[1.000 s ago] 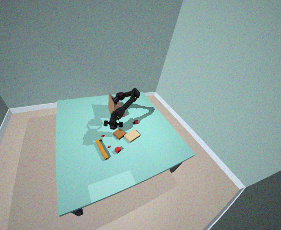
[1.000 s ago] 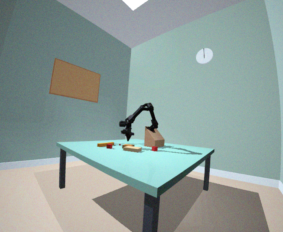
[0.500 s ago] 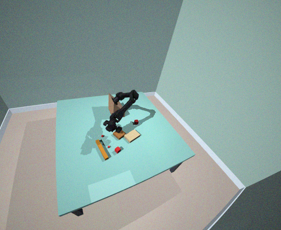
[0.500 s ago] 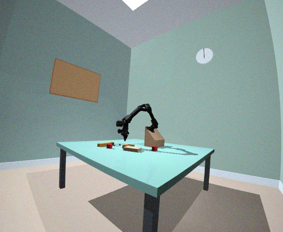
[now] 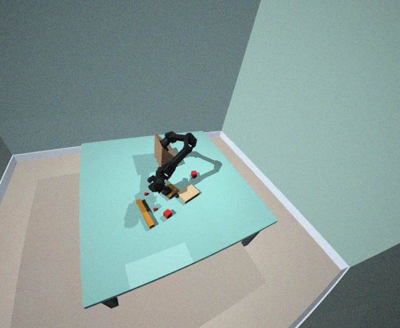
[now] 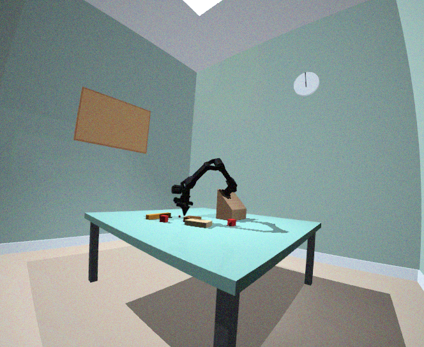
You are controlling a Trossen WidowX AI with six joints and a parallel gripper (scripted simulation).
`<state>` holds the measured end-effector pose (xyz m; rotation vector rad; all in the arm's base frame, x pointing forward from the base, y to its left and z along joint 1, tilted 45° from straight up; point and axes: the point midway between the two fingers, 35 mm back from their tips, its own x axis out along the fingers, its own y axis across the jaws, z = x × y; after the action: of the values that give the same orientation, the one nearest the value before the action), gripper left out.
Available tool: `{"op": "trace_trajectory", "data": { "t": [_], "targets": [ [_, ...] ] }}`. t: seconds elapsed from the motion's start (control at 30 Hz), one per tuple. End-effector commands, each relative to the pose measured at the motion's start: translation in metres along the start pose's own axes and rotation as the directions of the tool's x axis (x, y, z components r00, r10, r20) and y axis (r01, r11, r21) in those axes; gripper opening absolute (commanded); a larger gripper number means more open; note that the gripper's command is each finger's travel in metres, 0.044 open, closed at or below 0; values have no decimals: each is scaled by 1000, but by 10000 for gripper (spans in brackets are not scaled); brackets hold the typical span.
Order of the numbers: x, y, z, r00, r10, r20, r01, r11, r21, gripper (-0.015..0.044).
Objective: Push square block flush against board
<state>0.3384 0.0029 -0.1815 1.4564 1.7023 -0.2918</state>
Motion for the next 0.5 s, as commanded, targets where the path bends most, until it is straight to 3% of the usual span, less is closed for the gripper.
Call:
{"op": "trace_trajectory", "data": {
  "t": [0.0, 0.47],
  "targets": [
    [21, -1, -2, 1000, -2, -12, 2, 999, 39, 0],
    [21, 0, -12, 1000, -2, -12, 2, 999, 39, 0]
  ]
}}
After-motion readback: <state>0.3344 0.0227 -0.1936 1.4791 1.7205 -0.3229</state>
